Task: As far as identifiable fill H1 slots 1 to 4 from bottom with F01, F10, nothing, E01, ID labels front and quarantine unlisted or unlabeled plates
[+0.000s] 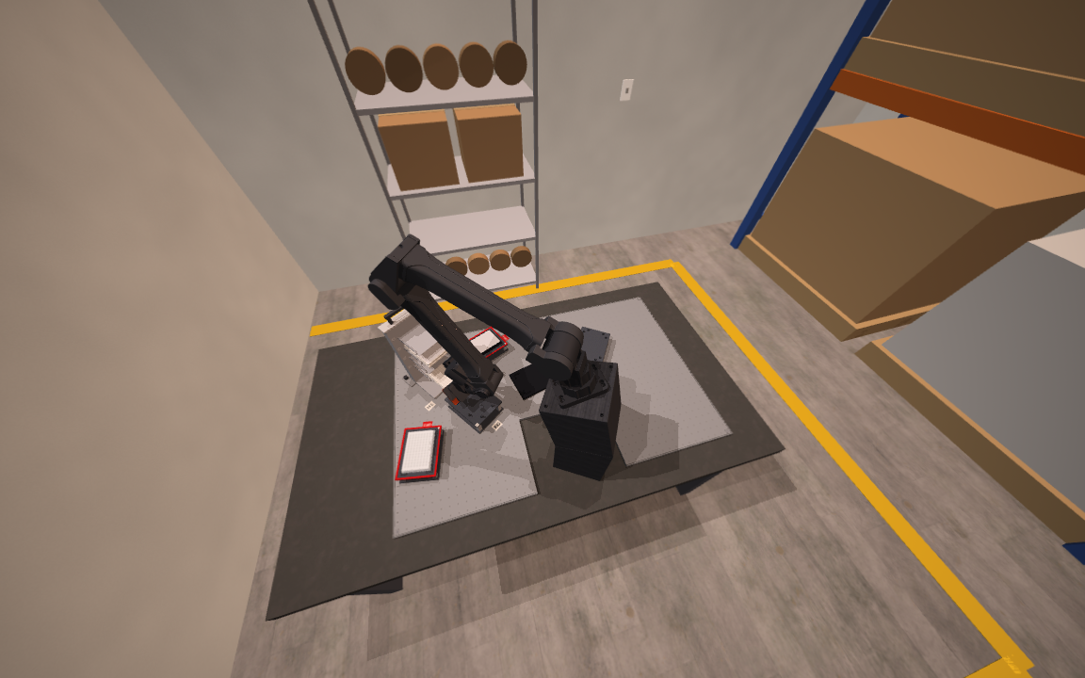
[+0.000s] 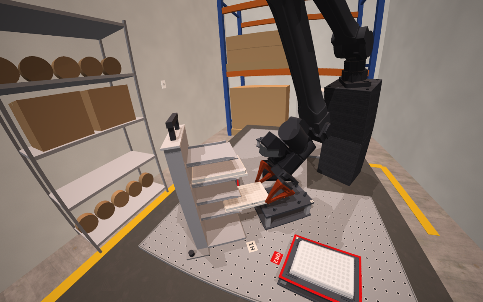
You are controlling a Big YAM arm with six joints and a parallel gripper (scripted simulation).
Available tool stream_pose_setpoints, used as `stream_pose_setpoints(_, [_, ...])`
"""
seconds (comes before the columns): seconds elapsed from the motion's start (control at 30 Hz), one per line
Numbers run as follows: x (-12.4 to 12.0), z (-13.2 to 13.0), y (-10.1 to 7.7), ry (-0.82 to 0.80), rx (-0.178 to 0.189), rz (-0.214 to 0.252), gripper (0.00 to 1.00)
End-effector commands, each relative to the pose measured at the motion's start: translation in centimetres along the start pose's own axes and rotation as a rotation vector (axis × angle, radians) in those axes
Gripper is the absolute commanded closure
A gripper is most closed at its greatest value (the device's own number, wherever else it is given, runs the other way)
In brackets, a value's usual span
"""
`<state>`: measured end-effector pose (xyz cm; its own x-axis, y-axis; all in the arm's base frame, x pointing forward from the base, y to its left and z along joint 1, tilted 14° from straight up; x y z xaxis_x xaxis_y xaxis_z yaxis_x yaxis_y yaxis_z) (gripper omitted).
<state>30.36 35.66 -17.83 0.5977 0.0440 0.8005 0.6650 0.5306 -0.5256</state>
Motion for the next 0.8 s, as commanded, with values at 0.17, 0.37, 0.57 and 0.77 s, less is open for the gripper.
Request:
stream_pose_setpoints(0.17, [-1.5, -0.3, -1.7, 0.008, 0.000, 0.013, 0.14])
stream_pose_setpoints(0.37, [-2.0, -0.5, -2.4, 0.008, -0.001, 0.014, 0.14])
stream_pose_setpoints(0.57, [-2.4, -0.6, -2.8, 0.007, -0.001, 0.015, 0.14])
stream_pose_setpoints(0.77, [-2.9, -0.7, -3.3, 0.008, 0.000, 0.014, 0.14])
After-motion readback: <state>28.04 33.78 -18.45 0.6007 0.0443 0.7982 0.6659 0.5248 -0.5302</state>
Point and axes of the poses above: the point where the finger pads meet when closed, its own y axis out along the fingers, its own z axis across the jaws, x = y × z, the point moved 1 cm from there along -y, back along the fingers, and after that the axes turned 14 degrees about y, right-handed, at the moved point
